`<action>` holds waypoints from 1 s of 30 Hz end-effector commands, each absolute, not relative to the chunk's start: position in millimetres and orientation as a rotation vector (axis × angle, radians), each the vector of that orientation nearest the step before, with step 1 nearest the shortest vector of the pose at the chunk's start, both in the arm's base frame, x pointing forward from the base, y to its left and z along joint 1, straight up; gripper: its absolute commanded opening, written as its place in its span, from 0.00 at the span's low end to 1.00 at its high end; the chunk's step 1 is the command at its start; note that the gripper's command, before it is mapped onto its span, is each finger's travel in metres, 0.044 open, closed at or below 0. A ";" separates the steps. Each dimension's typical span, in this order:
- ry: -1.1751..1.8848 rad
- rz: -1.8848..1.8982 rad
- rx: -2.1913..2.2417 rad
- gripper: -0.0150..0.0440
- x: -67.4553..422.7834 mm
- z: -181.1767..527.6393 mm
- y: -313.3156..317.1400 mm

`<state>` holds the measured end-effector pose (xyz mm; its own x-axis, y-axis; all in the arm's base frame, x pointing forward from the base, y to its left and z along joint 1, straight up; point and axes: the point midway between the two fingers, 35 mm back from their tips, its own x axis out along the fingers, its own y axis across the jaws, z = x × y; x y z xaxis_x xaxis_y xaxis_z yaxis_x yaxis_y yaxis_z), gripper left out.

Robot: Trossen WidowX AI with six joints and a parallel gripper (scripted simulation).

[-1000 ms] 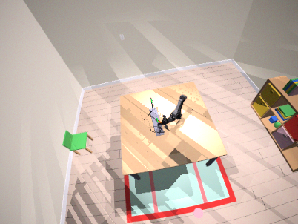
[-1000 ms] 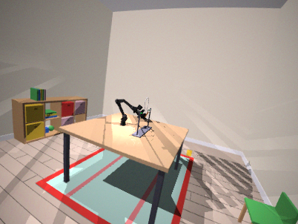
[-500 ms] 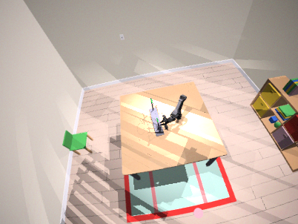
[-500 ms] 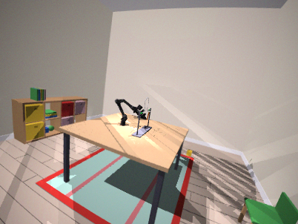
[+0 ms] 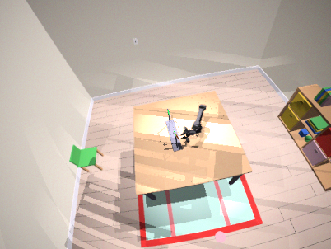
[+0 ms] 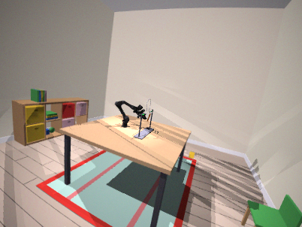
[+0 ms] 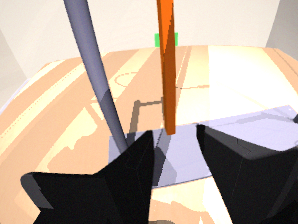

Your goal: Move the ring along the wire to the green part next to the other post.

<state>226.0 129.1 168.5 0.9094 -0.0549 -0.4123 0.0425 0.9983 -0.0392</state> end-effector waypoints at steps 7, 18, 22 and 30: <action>0.420 -0.052 -0.027 0.53 217.1 173.3 127.9; 0.420 -0.052 -0.027 0.53 217.1 173.3 127.9; 0.420 -0.052 -0.027 0.53 217.1 173.3 127.9; 0.423 -0.049 -0.030 0.75 190.6 184.9 129.9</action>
